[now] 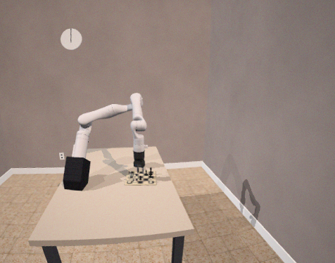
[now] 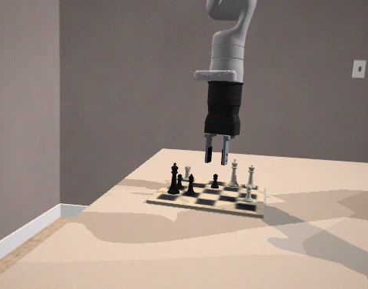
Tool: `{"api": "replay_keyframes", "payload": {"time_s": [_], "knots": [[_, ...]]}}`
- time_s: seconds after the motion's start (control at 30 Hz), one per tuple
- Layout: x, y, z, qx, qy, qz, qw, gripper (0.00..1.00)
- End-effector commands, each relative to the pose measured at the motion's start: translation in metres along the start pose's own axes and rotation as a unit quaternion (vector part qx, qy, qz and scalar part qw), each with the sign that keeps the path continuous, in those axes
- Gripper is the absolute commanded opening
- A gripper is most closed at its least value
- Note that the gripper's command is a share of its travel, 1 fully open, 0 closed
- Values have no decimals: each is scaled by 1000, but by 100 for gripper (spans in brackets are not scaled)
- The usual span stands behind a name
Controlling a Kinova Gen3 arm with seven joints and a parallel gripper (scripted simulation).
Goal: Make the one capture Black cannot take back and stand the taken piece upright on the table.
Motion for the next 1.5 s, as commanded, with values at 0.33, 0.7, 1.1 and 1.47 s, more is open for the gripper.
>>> {"api": "replay_keyframes", "payload": {"time_s": [0.33, 0.7, 1.1, 1.47], "knots": [[-1, -14, 0, 0, -1, -1, 1000, 68], [-1, -16, 0, 0, -1, -1, 1000, 68], [-1, -16, 0, 0, -1, -1, 1000, 68], [-1, -16, 0, 0, -1, -1, 1000, 68]]}}
Point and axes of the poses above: the point where the finger pads meet when closed, its own y axis back along the fingers, its own x axis across the jaws, z = x × y, the point moved 8 cm from there along y, back along the fingers, and after that the axes turned 4 degrees about y, right-handed, at the moved point
